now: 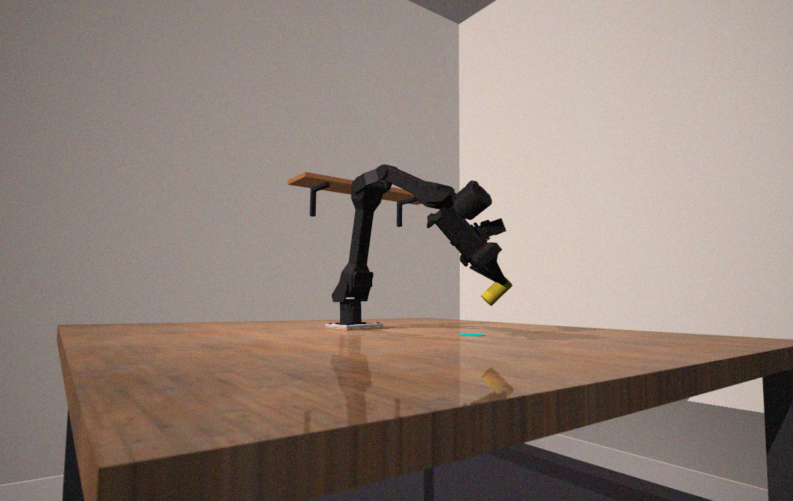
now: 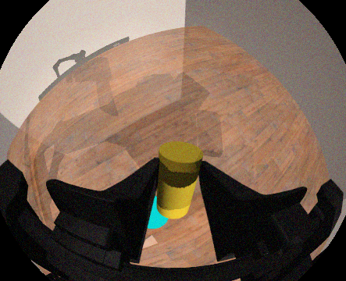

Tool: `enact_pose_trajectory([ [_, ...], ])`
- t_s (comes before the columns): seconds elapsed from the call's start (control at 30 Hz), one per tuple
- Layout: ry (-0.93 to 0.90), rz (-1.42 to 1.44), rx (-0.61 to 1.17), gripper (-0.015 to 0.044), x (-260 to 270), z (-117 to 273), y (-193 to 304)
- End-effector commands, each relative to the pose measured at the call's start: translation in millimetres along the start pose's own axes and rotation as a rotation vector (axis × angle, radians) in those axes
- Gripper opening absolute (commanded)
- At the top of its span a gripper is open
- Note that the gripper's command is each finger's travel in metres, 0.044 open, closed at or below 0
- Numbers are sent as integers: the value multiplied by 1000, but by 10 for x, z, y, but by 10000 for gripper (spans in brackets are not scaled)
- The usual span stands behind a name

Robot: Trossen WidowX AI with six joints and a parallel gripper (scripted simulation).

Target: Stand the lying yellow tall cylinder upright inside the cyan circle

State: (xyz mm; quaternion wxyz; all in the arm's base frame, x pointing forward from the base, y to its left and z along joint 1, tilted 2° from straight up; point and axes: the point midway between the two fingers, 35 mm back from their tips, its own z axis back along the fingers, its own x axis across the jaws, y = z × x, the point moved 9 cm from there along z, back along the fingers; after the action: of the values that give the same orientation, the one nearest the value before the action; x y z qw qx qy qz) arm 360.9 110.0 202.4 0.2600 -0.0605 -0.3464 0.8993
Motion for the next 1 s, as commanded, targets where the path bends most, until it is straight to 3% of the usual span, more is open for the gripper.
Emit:
enact_pose_trajectory([
  [0.0,-7,-9,-24,105,-8,-4,35],
  [0.97,-26,-13,-215,105,-70,31,222],
])
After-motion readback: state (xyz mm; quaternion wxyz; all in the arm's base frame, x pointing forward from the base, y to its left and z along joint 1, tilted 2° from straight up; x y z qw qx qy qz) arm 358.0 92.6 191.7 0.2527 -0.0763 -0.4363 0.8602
